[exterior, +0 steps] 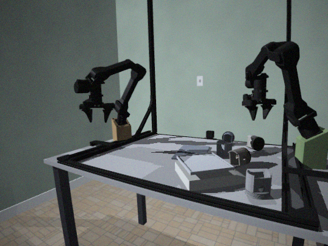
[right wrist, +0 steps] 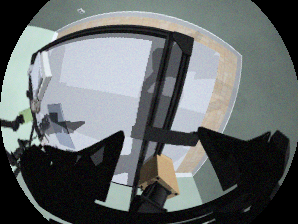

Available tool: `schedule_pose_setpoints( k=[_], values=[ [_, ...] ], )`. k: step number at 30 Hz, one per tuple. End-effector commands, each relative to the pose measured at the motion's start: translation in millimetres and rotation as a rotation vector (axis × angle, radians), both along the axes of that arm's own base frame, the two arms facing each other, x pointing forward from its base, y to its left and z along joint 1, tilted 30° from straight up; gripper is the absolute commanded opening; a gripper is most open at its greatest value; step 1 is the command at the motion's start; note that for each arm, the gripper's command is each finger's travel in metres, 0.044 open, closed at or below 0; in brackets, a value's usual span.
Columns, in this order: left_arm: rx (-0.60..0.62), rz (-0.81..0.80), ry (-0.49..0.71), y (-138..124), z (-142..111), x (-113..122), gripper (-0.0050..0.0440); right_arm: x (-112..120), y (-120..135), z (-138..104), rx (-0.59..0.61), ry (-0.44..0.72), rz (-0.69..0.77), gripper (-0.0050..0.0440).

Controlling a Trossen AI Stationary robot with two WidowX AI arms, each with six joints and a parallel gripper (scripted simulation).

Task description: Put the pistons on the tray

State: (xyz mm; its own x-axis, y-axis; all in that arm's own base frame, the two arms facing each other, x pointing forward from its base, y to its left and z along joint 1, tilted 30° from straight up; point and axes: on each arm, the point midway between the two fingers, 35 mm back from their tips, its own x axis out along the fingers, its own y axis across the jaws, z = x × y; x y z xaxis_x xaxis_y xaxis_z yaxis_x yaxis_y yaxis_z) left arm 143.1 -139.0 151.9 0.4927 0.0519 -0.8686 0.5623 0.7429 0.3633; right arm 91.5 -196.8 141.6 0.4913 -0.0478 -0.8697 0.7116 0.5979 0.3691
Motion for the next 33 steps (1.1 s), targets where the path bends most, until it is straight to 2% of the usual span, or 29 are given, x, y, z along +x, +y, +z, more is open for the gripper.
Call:
schedule_pose_setpoints(
  k=[1, 7, 21, 33],
  values=[
    [-0.005, 0.002, -0.007, -11, 1, 0, 0.0378, 0, 0, 0, 0.000, -0.003, 0.002, 0.0440],
    [-0.005, 0.002, -0.007, -41, -3, -3, 0.0378, 0, 0, 0, 0.000, -0.003, 0.002, 0.0440],
    [0.037, -0.192, -0.223, -41, -3, -4, 0.0378, 0, 0, 0, 0.000, -0.003, 0.002, 0.0440],
    [0.039, -0.198, -0.230, -40, -20, 6, 0.0378, 0, 0, 0, 0.000, -0.003, 0.002, 0.0440]
  ],
)
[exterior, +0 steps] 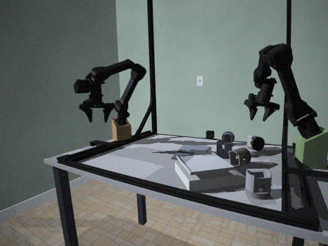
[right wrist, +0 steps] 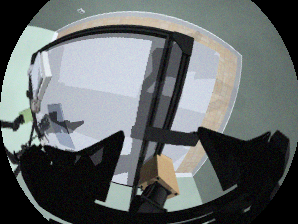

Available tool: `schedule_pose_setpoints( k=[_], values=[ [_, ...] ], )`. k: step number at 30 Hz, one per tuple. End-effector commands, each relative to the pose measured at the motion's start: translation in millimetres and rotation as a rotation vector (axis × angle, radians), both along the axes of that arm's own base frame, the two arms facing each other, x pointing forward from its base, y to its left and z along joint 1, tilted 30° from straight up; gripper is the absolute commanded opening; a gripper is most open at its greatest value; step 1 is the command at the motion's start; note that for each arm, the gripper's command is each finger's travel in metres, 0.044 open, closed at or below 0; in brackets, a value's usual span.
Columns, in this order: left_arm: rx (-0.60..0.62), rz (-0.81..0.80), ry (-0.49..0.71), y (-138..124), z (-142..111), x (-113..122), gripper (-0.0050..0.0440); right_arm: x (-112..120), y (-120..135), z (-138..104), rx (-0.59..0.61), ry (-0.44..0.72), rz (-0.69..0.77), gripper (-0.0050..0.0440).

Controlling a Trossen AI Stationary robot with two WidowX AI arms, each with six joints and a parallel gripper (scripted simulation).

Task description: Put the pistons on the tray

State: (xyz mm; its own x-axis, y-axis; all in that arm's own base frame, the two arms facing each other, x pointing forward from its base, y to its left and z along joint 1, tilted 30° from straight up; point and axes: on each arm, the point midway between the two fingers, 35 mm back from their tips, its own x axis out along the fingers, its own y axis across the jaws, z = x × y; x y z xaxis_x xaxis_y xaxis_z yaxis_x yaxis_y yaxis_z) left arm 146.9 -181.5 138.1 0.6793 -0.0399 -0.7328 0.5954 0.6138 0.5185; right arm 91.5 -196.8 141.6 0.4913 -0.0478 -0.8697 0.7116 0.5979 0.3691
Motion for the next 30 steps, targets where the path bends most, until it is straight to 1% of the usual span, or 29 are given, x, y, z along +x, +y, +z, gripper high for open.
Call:
schedule_pose_setpoints(
  k=[1, 30],
  values=[
    [0.008, 0.001, -0.001, 2, -6, 3, 0.0378, 0, 0, 0, 0.000, -0.003, 0.002, 0.0440],
    [0.008, 0.001, -0.001, 4, -44, 24, 0.0378, 0, 0, 0, 0.000, -0.003, 0.002, 0.0440]
  ],
)
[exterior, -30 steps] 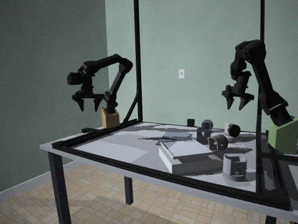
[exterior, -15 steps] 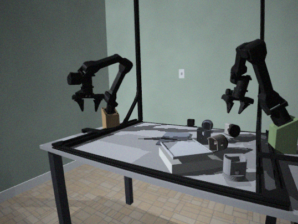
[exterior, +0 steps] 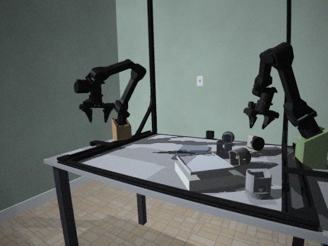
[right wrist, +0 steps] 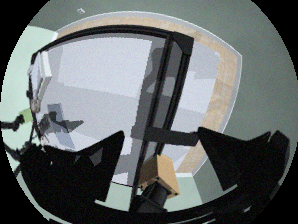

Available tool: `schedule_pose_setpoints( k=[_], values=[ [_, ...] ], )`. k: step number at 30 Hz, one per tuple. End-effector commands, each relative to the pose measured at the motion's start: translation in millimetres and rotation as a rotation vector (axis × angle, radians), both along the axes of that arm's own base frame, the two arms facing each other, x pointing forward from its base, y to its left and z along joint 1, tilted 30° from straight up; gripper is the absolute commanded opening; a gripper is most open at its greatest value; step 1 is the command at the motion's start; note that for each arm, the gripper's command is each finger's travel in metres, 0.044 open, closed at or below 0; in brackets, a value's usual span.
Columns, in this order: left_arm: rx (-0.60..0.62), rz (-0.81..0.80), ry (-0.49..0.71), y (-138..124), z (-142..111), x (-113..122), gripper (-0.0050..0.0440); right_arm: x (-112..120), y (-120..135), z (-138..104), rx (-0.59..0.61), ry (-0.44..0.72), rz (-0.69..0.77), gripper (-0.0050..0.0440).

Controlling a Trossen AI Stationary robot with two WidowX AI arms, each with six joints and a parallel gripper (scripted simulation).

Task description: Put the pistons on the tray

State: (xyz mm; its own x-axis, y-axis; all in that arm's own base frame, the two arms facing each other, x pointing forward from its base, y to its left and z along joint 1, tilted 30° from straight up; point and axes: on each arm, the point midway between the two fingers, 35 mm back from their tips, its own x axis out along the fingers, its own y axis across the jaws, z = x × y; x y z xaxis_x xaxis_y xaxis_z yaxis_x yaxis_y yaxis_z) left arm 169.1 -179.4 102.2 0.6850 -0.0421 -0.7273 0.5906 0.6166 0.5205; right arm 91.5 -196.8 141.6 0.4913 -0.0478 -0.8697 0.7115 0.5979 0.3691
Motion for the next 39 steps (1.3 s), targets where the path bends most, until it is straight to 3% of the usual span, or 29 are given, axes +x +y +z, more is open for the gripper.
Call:
schedule_pose_setpoints(
  k=[1, 39],
  values=[
    [0.012, 0.000, 0.007, 2, -9, 3, 0.0378, 0, 0, 0, 0.000, -0.003, 0.002, 0.0440],
    [0.018, -0.004, 0.013, 3, -48, 33, 0.0378, 0, 0, 0, 0.000, -0.003, 0.002, 0.0440]
  ],
)
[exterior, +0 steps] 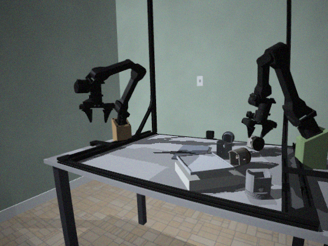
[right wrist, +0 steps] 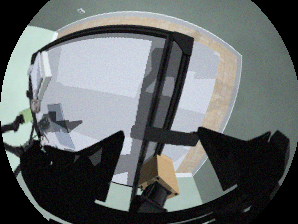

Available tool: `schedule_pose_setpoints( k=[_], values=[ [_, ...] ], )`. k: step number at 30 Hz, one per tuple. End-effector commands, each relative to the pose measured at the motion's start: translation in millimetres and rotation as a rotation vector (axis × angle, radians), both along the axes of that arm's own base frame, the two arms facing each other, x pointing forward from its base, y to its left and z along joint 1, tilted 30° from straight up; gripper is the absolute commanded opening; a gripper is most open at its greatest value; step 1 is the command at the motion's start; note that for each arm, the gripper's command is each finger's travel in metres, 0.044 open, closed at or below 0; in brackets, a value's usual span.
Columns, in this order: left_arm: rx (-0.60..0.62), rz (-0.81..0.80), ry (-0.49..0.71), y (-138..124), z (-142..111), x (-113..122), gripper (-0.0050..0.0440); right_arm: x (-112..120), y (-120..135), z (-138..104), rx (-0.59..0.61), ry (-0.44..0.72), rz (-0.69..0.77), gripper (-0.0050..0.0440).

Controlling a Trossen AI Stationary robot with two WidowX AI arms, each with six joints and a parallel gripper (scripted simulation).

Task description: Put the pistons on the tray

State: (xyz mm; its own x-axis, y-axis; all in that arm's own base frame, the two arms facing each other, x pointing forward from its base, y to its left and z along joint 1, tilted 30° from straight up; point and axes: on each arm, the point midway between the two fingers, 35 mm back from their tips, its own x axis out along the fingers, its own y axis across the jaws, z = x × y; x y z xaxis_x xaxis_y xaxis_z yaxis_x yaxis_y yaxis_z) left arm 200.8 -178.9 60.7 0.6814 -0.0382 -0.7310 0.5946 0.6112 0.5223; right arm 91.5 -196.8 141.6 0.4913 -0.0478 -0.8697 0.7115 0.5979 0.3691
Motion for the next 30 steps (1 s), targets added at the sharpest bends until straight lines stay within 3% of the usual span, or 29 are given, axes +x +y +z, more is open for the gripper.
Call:
schedule_pose_setpoints(
  k=[1, 19, 20, 30],
  values=[
    [0.010, -0.001, 0.008, 2, -6, 1, 0.0378, 0, 0, 0, 0.000, -0.003, 0.002, 0.0440],
    [0.010, -0.001, 0.008, 1, -26, 19, 0.0378, 0, 0, 0, 0.000, -0.003, 0.002, 0.0440],
    [0.010, -0.001, 0.008, 1, -26, 19, 0.0158, 0, 0, 0, 0.000, -0.003, 0.002, 0.0440],
    [0.010, -0.001, 0.008, 1, -26, 19, 0.0158, 0, 0, 0, 0.000, -0.003, 0.002, 0.0440]
  ],
)
